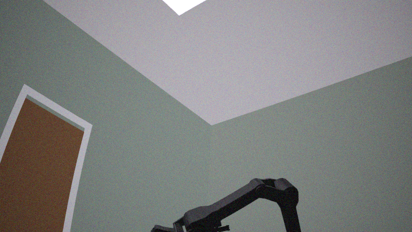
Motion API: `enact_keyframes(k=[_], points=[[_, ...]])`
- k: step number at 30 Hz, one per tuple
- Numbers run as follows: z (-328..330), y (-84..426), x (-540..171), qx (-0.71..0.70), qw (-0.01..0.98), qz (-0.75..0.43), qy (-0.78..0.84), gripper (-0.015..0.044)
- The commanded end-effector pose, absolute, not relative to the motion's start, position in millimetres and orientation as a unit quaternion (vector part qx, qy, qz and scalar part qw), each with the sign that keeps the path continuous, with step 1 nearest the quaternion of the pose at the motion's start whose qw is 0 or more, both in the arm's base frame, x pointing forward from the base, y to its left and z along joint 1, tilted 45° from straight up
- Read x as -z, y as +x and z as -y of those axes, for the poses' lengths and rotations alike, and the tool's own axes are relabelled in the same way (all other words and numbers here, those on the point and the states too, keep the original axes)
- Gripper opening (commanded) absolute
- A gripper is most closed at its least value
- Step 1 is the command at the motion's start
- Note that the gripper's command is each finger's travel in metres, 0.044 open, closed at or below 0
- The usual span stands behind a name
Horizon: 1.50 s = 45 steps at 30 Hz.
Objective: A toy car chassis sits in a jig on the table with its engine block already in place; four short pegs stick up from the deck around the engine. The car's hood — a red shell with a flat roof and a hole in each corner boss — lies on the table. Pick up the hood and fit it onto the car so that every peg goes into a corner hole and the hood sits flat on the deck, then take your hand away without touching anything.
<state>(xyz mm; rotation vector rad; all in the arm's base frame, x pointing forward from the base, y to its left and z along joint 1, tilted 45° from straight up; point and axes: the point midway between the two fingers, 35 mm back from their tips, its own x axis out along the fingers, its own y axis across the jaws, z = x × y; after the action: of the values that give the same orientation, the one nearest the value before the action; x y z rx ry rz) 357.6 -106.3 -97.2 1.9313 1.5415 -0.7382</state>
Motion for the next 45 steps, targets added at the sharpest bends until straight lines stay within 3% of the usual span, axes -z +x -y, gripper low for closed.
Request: enact_keyframes(k=[1, 45], points=[[101, 358, 101, 0.274, 0.273, -0.575, 0.721, 0.044], [85, 362, 118, 0.274, 0.272, -0.575, 0.721, 0.044]])
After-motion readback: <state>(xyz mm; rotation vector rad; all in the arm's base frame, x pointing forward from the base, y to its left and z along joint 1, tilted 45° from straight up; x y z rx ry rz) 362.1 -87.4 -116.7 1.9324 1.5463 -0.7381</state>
